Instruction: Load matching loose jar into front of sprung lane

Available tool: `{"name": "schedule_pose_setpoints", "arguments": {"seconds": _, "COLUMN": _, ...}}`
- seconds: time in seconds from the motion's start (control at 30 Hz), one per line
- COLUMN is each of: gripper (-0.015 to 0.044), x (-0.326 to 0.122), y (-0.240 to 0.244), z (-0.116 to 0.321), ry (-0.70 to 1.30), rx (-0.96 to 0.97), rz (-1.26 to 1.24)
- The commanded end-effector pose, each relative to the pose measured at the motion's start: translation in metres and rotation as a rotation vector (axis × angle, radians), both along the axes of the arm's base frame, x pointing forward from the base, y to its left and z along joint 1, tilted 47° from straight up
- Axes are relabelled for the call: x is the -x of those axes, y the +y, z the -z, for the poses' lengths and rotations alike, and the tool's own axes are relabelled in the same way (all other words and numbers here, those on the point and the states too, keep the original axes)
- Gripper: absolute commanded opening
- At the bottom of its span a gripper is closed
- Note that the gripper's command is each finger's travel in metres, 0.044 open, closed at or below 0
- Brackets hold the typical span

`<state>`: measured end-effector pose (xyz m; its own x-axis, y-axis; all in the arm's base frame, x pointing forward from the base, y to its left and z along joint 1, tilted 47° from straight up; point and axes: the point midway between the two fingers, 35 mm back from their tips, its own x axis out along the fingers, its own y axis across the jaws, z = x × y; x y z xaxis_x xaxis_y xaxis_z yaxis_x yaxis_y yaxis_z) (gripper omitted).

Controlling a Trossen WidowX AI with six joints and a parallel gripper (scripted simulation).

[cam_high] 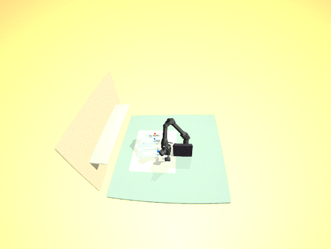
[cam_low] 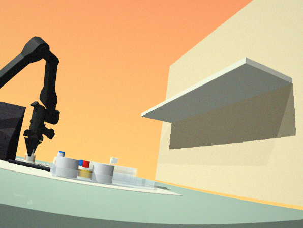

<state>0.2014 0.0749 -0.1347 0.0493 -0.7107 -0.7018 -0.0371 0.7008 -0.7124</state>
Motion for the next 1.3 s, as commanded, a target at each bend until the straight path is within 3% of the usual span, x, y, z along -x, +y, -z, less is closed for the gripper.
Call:
{"name": "schedule_pose_setpoints", "arguments": {"seconds": 0.0, "gripper": 0.0230, "x": 0.001, "y": -0.002, "z": 0.001, "ry": 0.006, "rx": 0.007, "rz": -0.005}}
{"name": "schedule_pose_setpoints", "arguments": {"seconds": 0.07, "gripper": 0.0177, "x": 0.001, "y": -0.002, "z": 0.001, "ry": 0.006, "rx": 0.007, "rz": -0.005}}
{"name": "schedule_pose_setpoints", "arguments": {"seconds": 0.27, "gripper": 0.0138, "x": 0.001, "y": -0.002, "z": 0.001, "ry": 0.006, "rx": 0.007, "rz": -0.005}}
{"name": "schedule_pose_setpoints", "arguments": {"seconds": 0.47, "gripper": 0.0000, "x": -0.002, "y": 0.016, "z": -0.016, "ry": 0.007, "rx": 0.004, "rz": -0.006}}
{"name": "schedule_pose_setpoints", "arguments": {"seconds": 0.83, "gripper": 0.0000, "x": 0.000, "y": 0.067, "z": -0.076, "ry": 0.008, "rx": 0.004, "rz": -0.005}}
{"name": "schedule_pose_setpoints", "arguments": {"seconds": 1.27, "gripper": 0.0000, "x": -0.022, "y": 0.049, "z": -0.089, "ry": 0.021, "rx": -0.010, "rz": -0.020}}
